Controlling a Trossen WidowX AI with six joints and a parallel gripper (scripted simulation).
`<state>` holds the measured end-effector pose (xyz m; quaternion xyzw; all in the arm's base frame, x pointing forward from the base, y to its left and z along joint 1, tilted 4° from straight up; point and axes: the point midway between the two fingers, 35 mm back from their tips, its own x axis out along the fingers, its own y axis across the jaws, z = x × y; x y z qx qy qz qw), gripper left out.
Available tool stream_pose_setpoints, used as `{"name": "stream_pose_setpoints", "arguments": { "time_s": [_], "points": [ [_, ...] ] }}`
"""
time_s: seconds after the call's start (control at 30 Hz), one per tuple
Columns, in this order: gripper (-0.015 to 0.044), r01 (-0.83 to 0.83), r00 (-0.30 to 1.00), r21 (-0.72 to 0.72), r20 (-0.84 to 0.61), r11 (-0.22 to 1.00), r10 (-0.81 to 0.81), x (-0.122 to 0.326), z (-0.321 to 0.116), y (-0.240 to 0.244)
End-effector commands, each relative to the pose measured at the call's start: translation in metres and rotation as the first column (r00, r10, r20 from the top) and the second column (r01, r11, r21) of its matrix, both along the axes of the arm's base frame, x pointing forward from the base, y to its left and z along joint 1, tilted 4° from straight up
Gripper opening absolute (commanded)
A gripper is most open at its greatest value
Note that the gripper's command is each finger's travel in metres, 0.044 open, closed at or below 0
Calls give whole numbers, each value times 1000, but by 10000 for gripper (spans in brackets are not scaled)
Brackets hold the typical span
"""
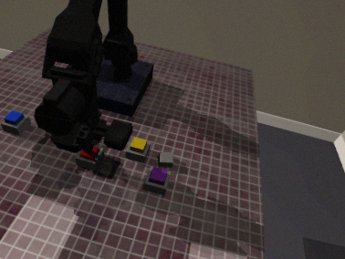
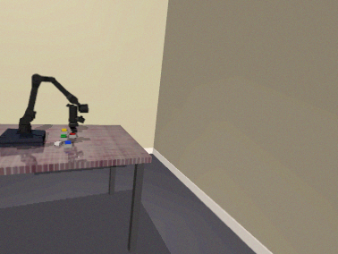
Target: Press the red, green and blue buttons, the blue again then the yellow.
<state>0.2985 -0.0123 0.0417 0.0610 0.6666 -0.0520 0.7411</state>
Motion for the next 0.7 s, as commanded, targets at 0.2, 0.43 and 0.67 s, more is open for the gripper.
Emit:
{"name": "stream_pose_setpoints", "arguments": {
  "time_s": [0.2, 0.43, 0.67],
  "points": [
    [20, -5, 1000, 3, -8, 1000, 5, -2, -2, 1],
    [20, 0, 1000, 0, -1, 1000, 0, -1, 2, 0],
    [20, -5, 1000, 3, -8, 1000, 5, -6, 31, 1]
  ]
}}
